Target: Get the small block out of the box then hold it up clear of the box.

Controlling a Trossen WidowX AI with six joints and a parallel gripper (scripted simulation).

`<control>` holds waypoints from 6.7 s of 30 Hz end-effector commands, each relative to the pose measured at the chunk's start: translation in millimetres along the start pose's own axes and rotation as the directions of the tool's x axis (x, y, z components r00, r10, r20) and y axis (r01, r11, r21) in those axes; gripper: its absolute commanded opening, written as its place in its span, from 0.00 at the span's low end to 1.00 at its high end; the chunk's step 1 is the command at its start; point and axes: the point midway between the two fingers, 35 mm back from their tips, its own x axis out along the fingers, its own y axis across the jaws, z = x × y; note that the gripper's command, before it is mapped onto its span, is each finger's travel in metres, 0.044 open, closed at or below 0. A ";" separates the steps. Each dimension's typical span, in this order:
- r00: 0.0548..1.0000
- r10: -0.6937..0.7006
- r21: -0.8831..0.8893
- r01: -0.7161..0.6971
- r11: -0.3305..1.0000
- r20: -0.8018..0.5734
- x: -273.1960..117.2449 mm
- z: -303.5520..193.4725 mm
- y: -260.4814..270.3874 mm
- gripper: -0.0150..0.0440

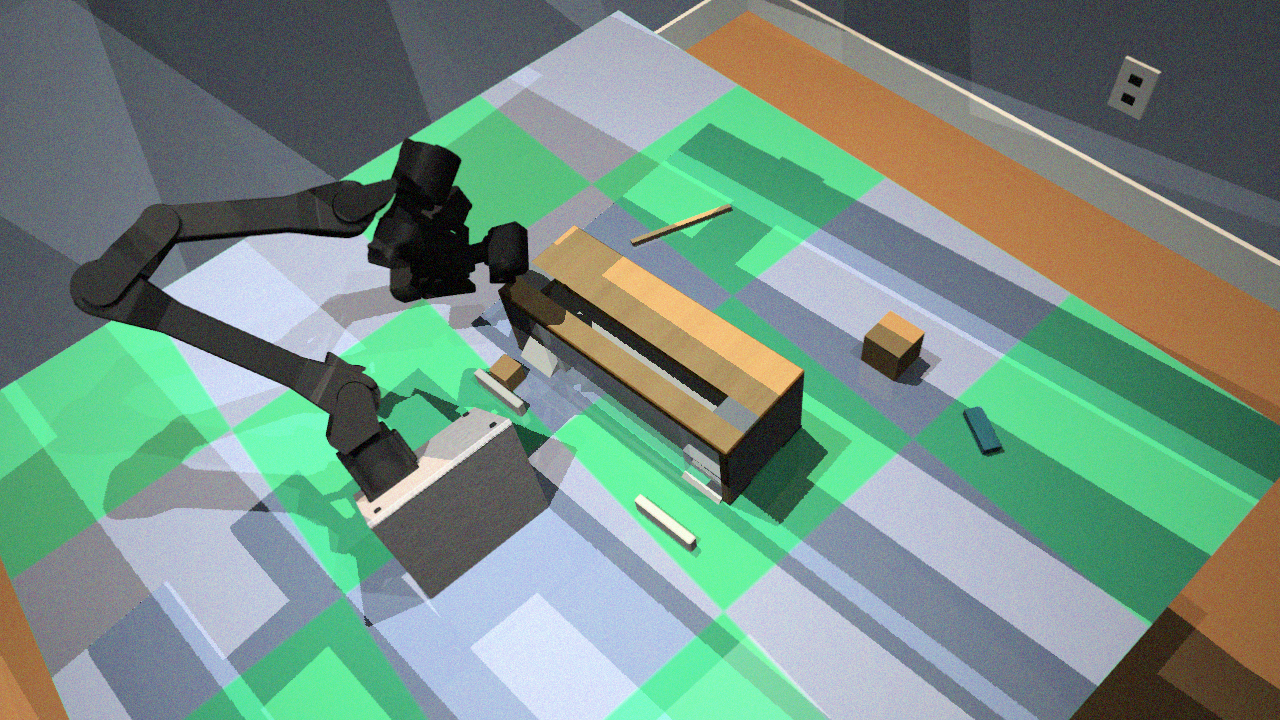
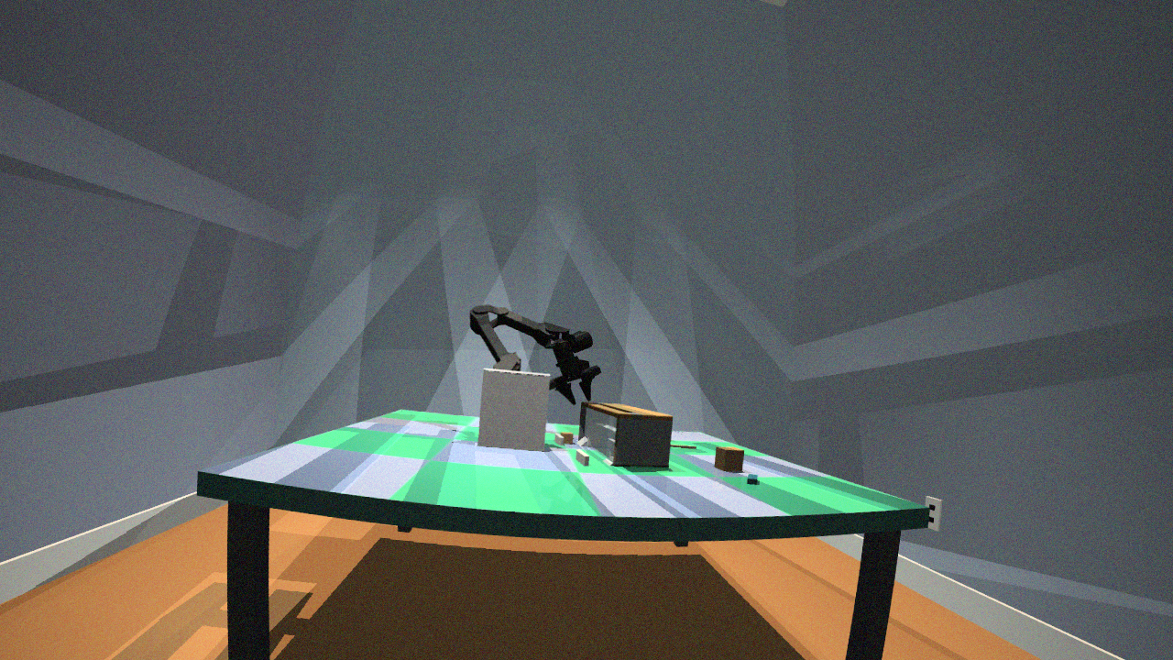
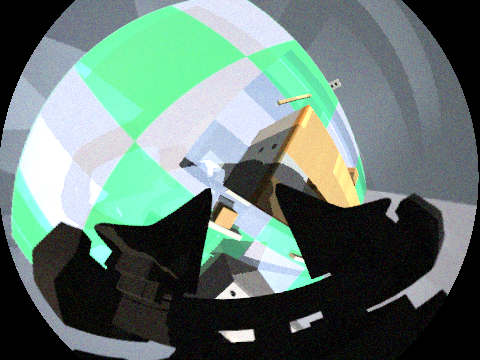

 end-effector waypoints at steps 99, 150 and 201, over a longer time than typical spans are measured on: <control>1.000 0.027 -0.670 0.010 -0.742 -0.014 90.8 -91.7 24.0 0.37; 0.998 0.053 -0.993 -0.047 0.108 -0.041 27.6 -67.1 2.8 0.25; 0.992 0.120 0.493 -0.080 0.867 -0.050 5.7 -55.7 1.9 0.25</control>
